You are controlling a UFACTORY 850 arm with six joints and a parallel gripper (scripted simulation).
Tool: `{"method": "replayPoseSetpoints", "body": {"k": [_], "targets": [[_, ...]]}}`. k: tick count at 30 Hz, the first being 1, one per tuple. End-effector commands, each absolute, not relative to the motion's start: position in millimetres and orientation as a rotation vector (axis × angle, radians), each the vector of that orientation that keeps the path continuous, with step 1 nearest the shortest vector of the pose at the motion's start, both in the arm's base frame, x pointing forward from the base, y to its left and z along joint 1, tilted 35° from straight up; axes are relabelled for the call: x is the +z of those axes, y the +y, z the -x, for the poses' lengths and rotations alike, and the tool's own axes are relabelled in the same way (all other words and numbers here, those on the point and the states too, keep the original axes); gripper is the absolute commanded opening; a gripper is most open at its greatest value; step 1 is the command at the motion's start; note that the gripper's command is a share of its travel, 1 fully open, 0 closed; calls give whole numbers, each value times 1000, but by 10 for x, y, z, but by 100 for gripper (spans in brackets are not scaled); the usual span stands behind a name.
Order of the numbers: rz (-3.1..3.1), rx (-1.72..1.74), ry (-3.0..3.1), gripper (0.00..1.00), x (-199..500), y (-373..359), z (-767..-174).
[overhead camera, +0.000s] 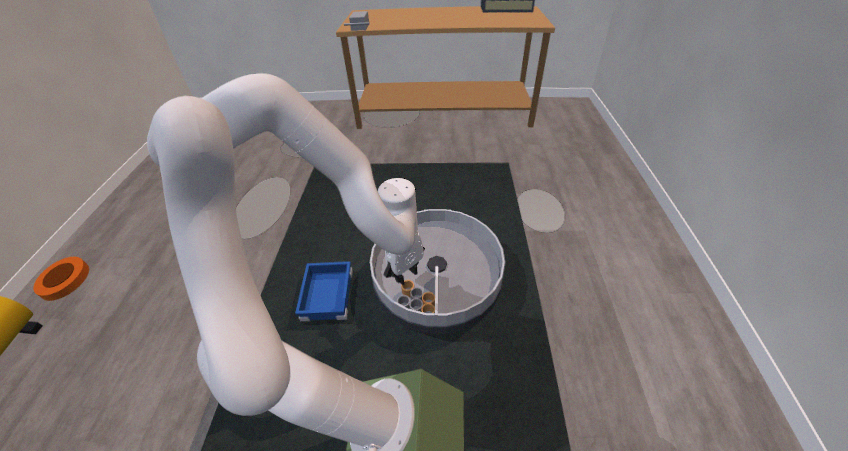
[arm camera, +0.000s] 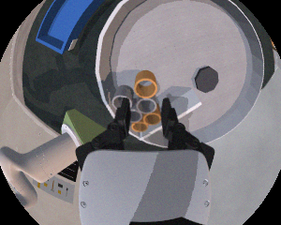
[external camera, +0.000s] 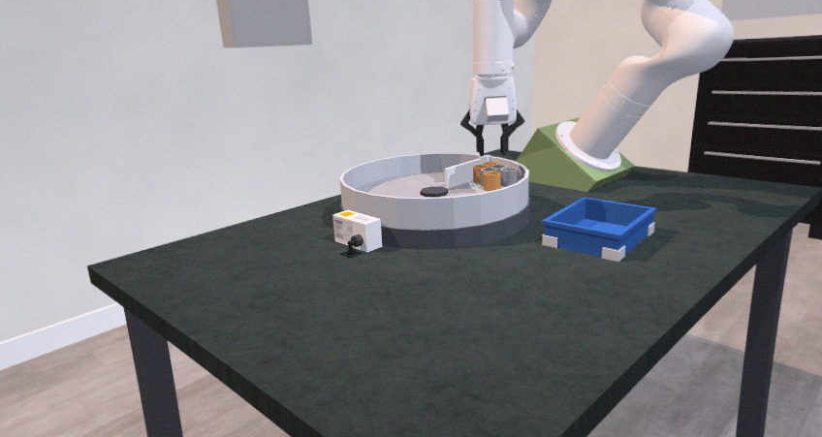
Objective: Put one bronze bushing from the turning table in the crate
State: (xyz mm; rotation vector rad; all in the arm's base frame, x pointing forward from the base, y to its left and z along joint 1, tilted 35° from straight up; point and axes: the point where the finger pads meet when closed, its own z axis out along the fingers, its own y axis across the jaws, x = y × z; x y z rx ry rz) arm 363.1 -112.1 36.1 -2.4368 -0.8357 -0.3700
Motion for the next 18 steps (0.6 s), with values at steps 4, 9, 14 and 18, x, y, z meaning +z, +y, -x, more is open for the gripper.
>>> {"method": "replayPoseSetpoints", "body": {"k": [4,9,14,18], "targets": [[2437,-372,-836,47,365,-1126,-3639],[2437,-372,-836,47,365,-1126,-3639],[2437,-372,-836,47,295,-1078,-3646],[2437,-372,-836,47,185,-1002,-3656]]}}
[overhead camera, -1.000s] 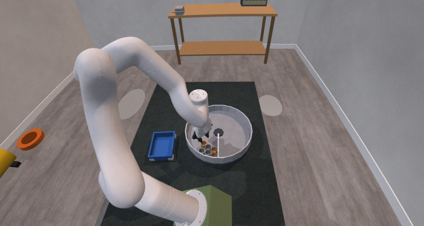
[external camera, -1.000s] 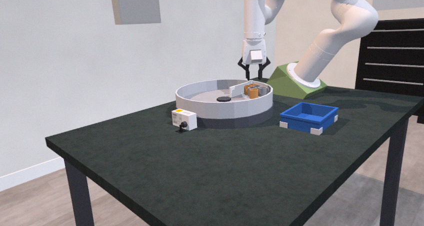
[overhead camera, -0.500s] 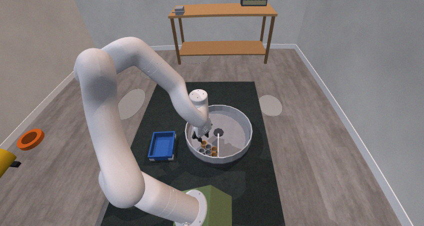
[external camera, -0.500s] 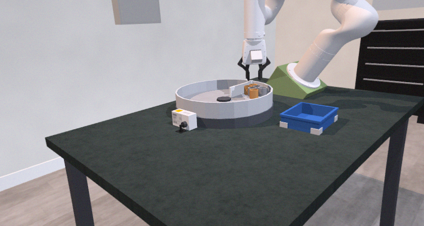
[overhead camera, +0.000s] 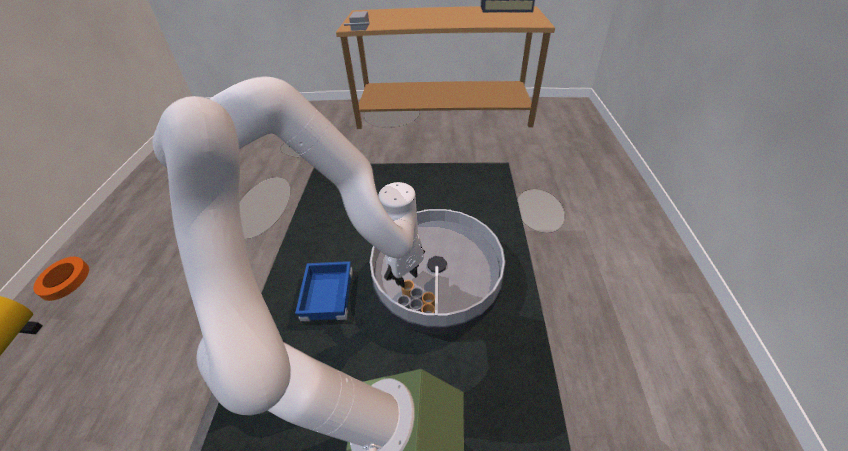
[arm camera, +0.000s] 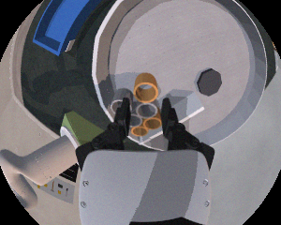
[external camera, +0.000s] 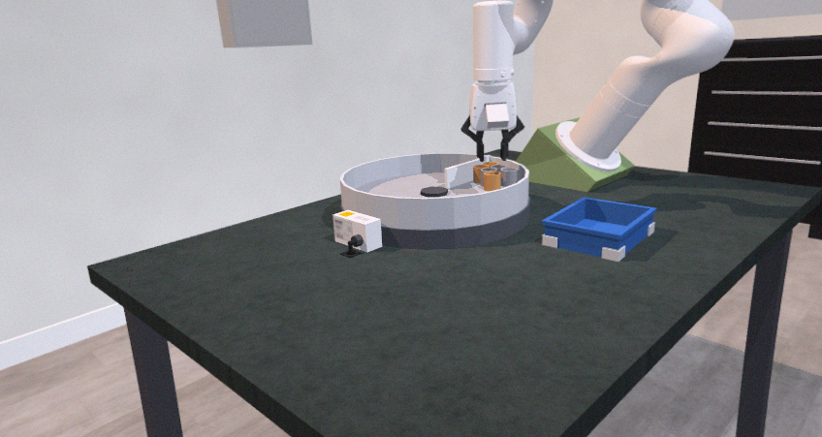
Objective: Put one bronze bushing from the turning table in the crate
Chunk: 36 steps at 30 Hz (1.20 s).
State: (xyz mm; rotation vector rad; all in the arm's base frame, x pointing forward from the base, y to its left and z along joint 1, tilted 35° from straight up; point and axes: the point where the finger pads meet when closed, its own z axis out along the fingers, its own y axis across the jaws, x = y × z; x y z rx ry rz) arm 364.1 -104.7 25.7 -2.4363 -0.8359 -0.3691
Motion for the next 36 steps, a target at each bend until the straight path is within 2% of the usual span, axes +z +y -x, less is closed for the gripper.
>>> {"method": "replayPoseSetpoints", "body": {"k": [1,36], "targets": [[2437,-372,-836,47,185,-1002,-3656],[2437,-372,-836,47,40,-899,-3669]]}}
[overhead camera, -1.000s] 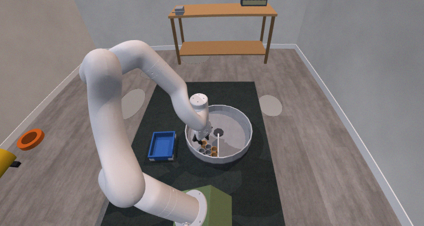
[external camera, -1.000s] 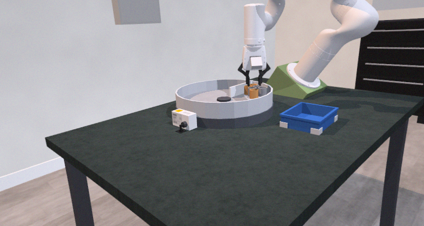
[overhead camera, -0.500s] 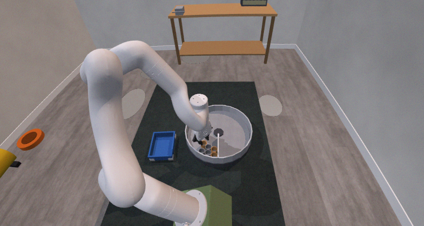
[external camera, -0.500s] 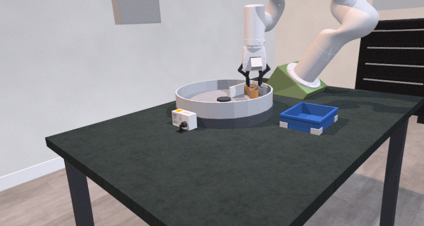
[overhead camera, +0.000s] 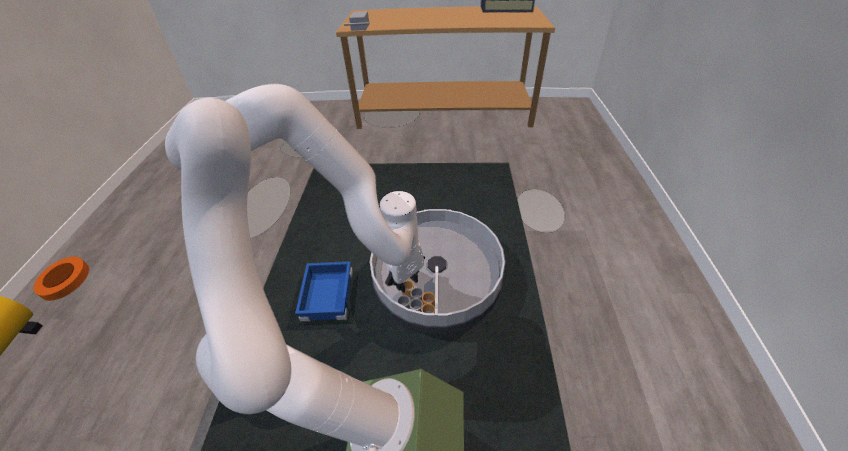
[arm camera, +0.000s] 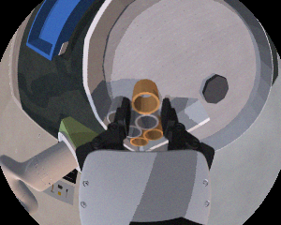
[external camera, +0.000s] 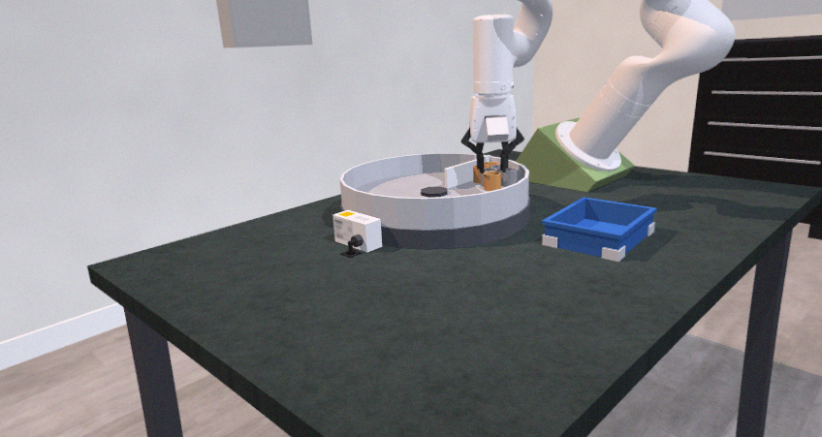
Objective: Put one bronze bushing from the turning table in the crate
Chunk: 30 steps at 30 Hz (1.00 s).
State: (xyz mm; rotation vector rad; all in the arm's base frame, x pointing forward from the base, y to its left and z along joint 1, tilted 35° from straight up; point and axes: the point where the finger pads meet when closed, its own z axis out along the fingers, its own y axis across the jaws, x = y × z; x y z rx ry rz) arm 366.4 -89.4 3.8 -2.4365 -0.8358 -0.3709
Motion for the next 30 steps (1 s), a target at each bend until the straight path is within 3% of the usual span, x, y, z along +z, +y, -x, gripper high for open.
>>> {"method": "replayPoseSetpoints", "body": {"k": [1,30], "targets": [[2437,-372,-836,47,40,-899,-3669],[2437,-372,-836,47,-154,-760,-3687]]}}
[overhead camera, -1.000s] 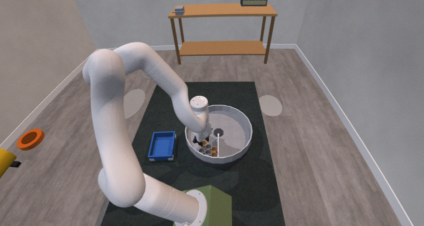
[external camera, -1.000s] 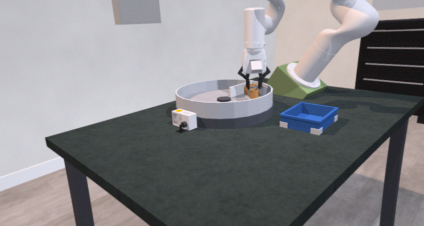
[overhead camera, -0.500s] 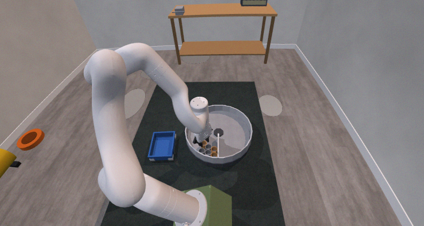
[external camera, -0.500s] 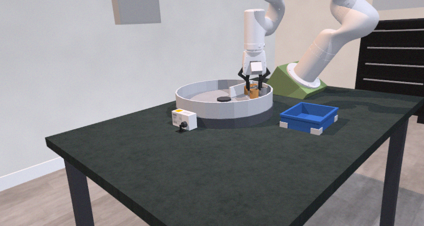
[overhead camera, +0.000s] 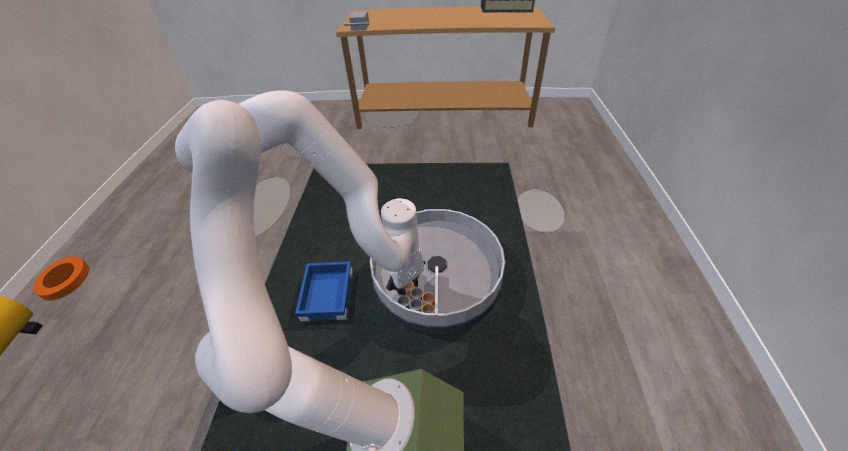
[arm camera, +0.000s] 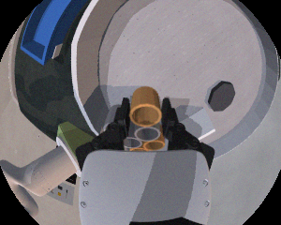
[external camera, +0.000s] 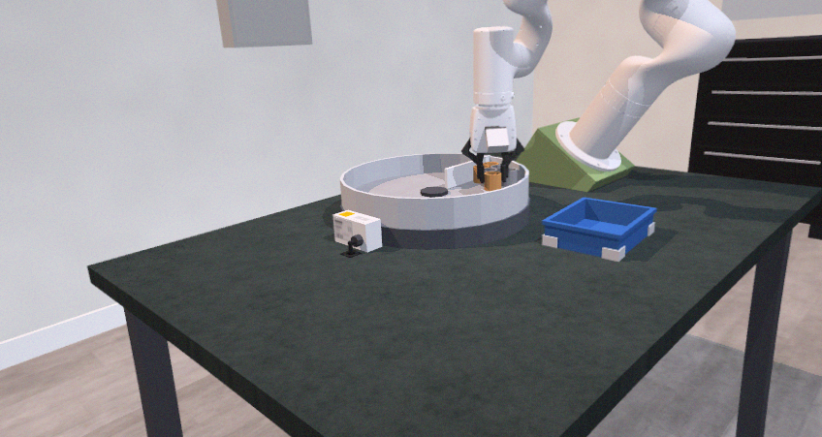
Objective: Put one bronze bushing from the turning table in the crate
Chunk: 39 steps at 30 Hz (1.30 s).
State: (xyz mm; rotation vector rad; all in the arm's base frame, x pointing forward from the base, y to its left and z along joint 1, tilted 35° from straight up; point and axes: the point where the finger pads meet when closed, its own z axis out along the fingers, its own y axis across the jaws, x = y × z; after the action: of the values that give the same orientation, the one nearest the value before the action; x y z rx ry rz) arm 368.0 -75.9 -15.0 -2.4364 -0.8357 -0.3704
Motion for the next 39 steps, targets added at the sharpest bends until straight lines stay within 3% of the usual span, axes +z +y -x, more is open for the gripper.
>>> {"method": "replayPoseSetpoints", "body": {"k": [1,11,12,39], "targets": [[2437,-372,-836,47,-154,-760,-3687],[2437,-372,-836,47,-154,-760,-3687],[2437,-372,-836,0,-154,-760,-3687],[2437,-372,-836,0,-154,-760,-3687]]}}
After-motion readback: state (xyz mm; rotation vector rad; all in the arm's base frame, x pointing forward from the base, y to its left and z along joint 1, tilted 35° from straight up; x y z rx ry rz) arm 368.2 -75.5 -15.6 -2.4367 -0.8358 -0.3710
